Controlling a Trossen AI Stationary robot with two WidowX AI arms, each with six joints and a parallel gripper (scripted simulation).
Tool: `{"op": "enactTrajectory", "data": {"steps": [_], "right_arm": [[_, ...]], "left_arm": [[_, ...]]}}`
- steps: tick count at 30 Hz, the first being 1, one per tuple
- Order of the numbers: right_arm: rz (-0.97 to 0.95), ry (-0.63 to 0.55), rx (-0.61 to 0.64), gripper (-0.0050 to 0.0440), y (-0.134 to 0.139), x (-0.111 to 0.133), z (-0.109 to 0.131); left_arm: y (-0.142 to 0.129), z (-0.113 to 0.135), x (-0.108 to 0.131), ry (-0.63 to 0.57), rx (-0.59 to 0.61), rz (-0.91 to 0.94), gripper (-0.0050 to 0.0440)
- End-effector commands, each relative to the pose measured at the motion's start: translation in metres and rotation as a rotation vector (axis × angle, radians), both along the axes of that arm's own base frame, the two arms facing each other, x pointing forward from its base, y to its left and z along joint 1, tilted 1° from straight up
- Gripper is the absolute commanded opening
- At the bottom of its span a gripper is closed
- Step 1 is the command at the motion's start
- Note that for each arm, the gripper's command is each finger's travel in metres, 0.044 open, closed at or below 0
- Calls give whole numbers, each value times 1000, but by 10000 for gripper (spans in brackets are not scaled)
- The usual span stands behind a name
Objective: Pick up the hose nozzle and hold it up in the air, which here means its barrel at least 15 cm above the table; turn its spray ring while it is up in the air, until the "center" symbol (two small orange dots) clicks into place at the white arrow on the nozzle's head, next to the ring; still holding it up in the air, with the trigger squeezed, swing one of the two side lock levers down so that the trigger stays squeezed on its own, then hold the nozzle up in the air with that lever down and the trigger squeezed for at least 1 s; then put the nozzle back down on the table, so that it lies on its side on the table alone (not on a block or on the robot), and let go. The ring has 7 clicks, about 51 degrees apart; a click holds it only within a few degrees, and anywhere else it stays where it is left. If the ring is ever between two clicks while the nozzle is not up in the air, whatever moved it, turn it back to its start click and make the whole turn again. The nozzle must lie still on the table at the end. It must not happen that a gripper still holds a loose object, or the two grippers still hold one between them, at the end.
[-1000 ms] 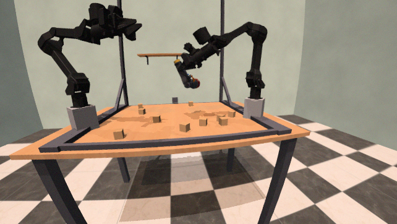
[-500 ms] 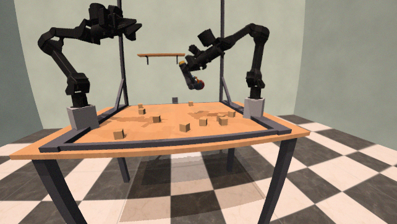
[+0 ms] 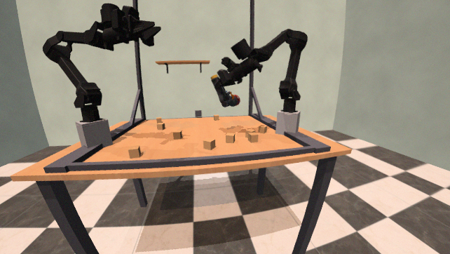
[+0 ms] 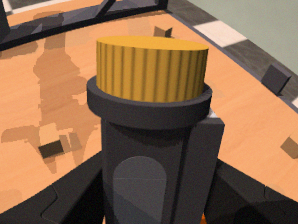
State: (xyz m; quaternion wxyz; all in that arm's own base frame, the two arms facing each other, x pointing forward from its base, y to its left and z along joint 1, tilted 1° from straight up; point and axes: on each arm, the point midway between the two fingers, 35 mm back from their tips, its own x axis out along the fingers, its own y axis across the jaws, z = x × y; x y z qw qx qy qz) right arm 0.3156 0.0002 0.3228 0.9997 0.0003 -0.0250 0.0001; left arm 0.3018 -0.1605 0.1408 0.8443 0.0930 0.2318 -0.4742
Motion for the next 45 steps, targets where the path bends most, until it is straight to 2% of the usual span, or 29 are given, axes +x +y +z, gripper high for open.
{"op": "enactTrajectory", "data": {"steps": [1, 7, 10, 12, 16, 45], "right_arm": [[-3, -15, -2, 171, 0, -1, 6], [-3, -15, -2, 171, 0, -1, 6], [-3, -15, -2, 171, 0, -1, 6], [-3, -15, -2, 171, 0, -1, 6], [-3, -15, -2, 171, 0, -1, 6], [-3, -15, -2, 171, 0, -1, 6]], "left_arm": [[5, 4, -11, -29, -18, -33, 170], [11, -7, -26, -19, -21, -70, 170], [9, -2, -20, -25, -19, -58, 170], [13, -11, -30, -14, -22, -82, 170], [11, -7, -24, -21, -20, -68, 170], [10, -9, -24, -21, -20, -68, 170]]}}
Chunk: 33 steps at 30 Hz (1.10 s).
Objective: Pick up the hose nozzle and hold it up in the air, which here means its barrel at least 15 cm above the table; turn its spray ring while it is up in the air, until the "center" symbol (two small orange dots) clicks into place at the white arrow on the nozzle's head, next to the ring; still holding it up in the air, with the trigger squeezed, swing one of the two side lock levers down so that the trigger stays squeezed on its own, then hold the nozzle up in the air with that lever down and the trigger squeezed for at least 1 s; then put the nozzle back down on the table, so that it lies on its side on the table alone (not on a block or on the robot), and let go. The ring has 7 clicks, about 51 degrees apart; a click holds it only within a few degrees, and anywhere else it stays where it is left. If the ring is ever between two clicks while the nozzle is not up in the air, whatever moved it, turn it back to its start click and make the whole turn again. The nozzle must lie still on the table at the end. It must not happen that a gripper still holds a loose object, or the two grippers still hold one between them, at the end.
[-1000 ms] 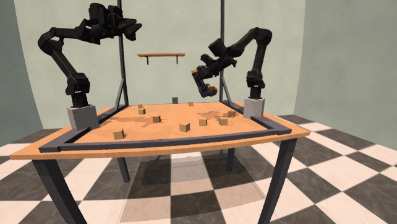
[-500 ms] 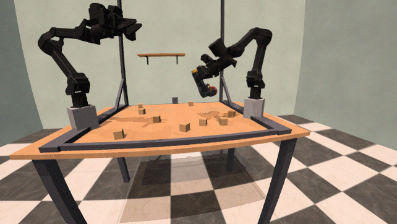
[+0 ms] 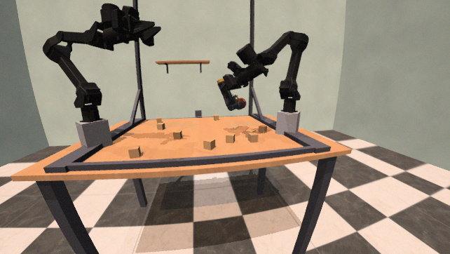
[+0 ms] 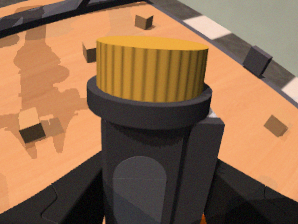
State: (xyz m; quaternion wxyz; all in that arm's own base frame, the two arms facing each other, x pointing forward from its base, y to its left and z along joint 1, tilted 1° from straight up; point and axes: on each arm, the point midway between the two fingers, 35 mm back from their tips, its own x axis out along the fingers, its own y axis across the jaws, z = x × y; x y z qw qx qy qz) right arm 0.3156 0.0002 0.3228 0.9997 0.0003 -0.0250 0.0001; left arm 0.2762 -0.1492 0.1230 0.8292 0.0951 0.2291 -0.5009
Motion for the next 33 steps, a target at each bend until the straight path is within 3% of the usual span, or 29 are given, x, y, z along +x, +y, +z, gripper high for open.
{"op": "enactTrajectory", "data": {"steps": [1, 13, 16, 29, 33], "right_arm": [[-3, -15, -2, 171, 0, -1, 6], [-3, -15, -2, 171, 0, -1, 6], [-3, -15, -2, 171, 0, -1, 6], [-3, -15, -2, 171, 0, -1, 6], [-3, -15, -2, 171, 0, -1, 6]], "left_arm": [[-1, 8, 2, -26, -12, -7, 170], [14, -16, -33, -4, -23, -90, 170], [12, -12, -28, -7, -21, -78, 170], [29, -44, -68, 33, -33, -175, 170], [27, -41, -63, 28, -29, -162, 170]]}}
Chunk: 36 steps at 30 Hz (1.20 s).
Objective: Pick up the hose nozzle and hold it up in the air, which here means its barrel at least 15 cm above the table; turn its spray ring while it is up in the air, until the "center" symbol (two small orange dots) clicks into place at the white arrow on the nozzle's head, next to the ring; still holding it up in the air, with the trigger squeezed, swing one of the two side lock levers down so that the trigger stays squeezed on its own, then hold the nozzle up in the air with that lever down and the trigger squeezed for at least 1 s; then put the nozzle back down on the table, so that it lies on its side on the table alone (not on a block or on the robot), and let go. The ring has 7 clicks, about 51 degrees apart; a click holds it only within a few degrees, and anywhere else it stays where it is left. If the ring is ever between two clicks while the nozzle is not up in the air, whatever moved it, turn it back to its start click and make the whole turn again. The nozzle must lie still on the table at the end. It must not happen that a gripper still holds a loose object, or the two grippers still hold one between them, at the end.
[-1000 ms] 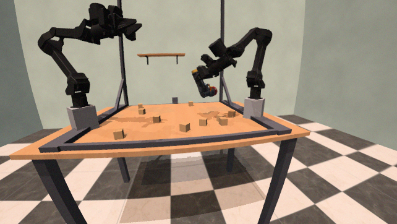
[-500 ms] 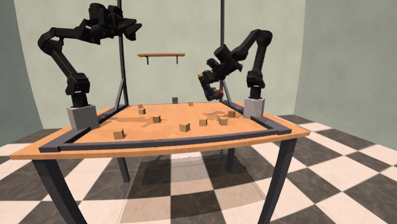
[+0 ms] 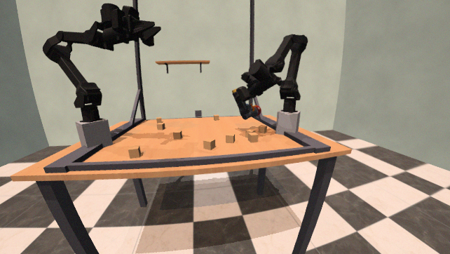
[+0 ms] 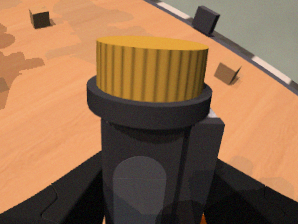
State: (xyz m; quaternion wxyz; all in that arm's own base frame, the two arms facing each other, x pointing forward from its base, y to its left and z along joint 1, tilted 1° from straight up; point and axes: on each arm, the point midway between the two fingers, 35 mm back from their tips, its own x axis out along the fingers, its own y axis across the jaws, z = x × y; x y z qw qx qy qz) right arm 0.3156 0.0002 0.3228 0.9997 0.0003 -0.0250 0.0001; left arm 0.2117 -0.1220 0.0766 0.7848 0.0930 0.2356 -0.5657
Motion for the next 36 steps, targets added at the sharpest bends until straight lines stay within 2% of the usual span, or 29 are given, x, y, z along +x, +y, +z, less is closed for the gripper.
{"op": "enactTrajectory", "data": {"steps": [1, 8, 36], "right_arm": [[-3, -15, -2, 171, 0, -1, 6], [-3, -15, -2, 171, 0, -1, 6], [-3, -15, -2, 171, 0, -1, 6]], "left_arm": [[0, 6, 2, -17, -12, -12, 170], [0, 6, 2, -17, -12, -12, 170], [-1, -24, 2, -10, -12, -7, 170]]}}
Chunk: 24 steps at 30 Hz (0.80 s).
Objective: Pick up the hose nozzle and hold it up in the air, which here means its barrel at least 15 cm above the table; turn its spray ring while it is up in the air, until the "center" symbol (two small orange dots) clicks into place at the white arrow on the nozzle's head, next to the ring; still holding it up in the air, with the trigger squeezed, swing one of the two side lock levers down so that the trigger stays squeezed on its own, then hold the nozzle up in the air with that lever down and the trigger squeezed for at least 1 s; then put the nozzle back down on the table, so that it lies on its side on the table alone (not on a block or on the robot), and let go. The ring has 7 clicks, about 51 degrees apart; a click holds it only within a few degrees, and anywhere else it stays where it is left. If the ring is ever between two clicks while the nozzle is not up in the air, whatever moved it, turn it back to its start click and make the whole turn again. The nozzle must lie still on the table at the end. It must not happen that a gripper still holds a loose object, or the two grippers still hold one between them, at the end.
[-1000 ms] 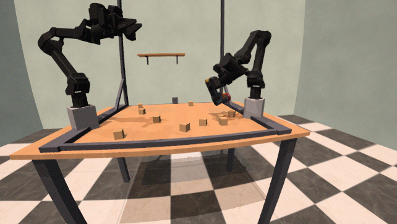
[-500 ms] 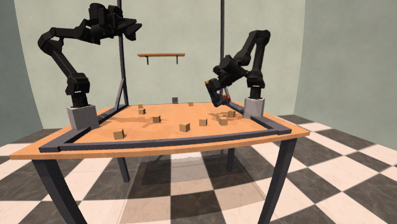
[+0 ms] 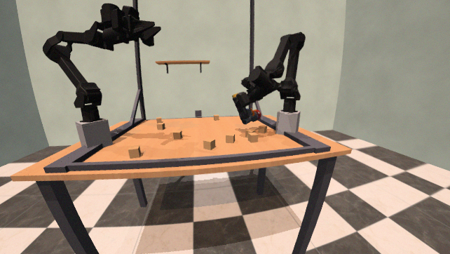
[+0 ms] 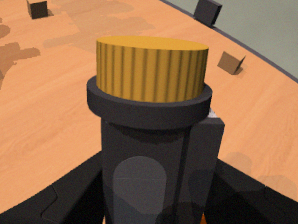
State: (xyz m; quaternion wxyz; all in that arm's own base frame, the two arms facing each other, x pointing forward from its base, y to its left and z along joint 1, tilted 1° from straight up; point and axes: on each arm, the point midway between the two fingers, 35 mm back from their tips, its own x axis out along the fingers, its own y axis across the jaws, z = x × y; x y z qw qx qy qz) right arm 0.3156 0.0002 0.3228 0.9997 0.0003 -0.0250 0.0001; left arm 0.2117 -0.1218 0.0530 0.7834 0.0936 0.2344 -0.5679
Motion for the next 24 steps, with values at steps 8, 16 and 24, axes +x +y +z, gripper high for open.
{"op": "enactTrajectory", "data": {"steps": [8, 16, 24], "right_arm": [[-3, -15, -2, 171, 0, -1, 6], [-3, -15, -2, 171, 0, -1, 6], [-3, -15, -2, 171, 0, -1, 6]], "left_arm": [[-1, -9, 2, -7, -10, 0, 170], [-1, -15, 3, -8, -10, 1, 170], [-2, -23, 3, -7, -10, 1, 170]]}}
